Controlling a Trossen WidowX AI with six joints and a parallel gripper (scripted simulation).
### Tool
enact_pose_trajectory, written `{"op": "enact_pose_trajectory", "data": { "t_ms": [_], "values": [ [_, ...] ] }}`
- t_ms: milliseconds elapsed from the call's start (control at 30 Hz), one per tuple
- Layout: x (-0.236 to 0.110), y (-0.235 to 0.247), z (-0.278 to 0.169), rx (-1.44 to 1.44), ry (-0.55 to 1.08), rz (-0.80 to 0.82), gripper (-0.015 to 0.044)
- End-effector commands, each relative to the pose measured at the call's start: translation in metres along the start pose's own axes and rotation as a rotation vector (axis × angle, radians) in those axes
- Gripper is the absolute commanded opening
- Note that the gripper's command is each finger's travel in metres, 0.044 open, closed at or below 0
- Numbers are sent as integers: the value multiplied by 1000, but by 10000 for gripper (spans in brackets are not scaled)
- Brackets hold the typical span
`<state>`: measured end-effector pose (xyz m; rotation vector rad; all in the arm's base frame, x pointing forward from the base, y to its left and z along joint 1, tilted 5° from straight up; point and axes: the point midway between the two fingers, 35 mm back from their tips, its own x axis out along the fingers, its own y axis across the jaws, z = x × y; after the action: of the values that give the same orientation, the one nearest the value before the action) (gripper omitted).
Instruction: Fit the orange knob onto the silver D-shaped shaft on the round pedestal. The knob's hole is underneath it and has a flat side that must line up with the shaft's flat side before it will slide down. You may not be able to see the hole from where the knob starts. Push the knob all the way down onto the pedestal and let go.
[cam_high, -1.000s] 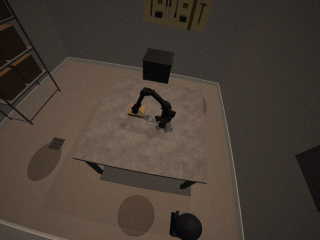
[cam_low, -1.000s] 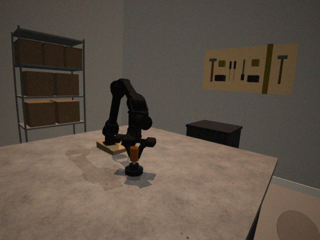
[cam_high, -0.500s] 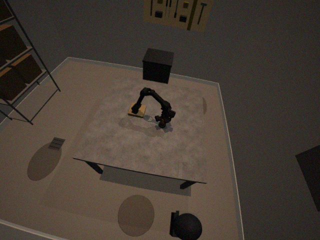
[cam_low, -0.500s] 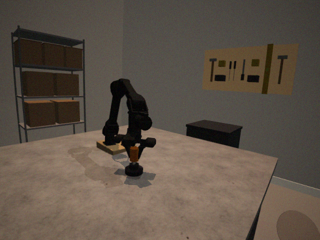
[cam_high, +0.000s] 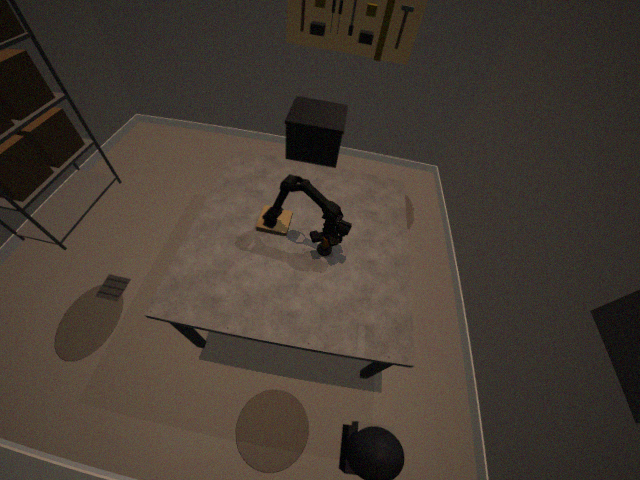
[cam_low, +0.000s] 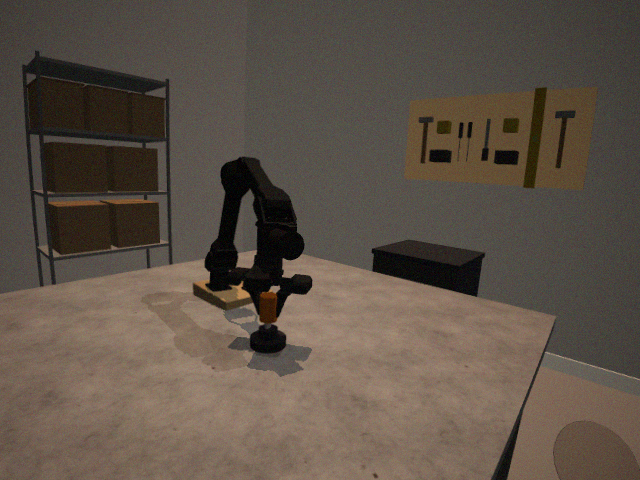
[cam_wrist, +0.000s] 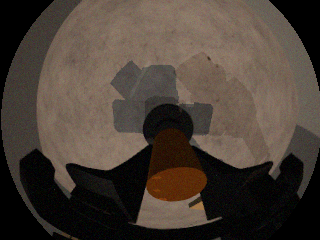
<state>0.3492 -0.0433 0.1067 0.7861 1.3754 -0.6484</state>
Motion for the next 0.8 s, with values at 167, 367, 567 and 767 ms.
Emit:
{"op": "enact_pose_trajectory", "data": {
  "t_ms": [167, 367, 567, 767],
  "values": [
    [0, 1, 1, 198, -1, 3, 0],
    [1, 0, 0, 198, -1, 3, 0],
    [3, 0, 0, 198, -1, 3, 0],
    [3, 1, 0, 198, -1, 3, 0]
  ]
}}
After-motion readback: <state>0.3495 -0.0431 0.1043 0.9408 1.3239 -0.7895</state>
